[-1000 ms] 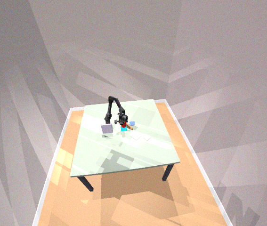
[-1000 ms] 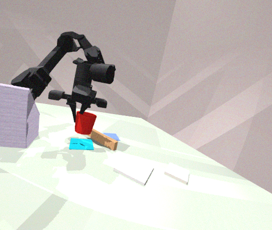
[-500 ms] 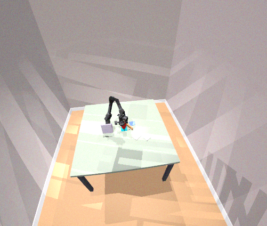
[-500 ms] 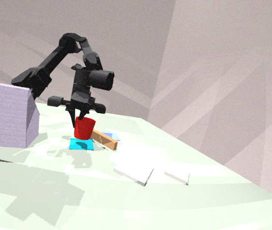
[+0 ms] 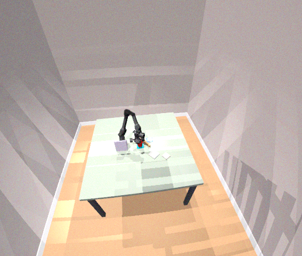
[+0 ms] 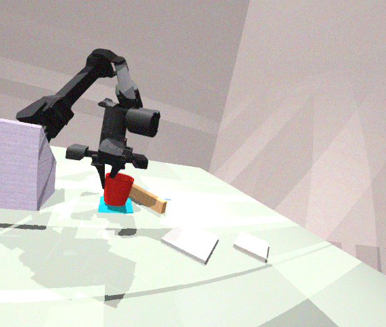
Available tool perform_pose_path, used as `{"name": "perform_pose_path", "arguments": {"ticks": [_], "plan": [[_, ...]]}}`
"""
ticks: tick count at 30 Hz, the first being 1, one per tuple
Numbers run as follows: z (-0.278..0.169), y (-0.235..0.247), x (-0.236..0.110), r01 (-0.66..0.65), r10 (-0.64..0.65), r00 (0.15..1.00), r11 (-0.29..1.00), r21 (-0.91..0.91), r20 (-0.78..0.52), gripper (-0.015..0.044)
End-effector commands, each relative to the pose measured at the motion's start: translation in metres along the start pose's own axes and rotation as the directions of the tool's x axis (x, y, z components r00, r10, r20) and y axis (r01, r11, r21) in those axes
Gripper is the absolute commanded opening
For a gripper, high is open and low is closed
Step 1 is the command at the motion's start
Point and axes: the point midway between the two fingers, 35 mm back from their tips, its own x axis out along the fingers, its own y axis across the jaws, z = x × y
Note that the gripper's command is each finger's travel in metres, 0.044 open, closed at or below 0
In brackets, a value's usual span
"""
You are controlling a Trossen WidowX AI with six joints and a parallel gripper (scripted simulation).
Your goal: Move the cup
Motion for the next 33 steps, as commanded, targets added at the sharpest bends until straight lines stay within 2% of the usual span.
{"name": "perform_pose_path", "arguments": {"ticks": [1,13,18,33], "plan": [[0.000,-0.001,0.004,-0.002,0.002,1.000,1.000,0.005,-0.003,0.0000],[0.000,0.000,0.001,0.000,0.000,1.000,1.000,0.000,0.000,0.0000],[0.000,0.000,0.001,0.000,0.000,1.000,1.000,0.000,0.000,0.0128],[0.001,0.001,-0.010,0.000,0.000,1.000,1.000,0.002,0.001,0.0128]]}}
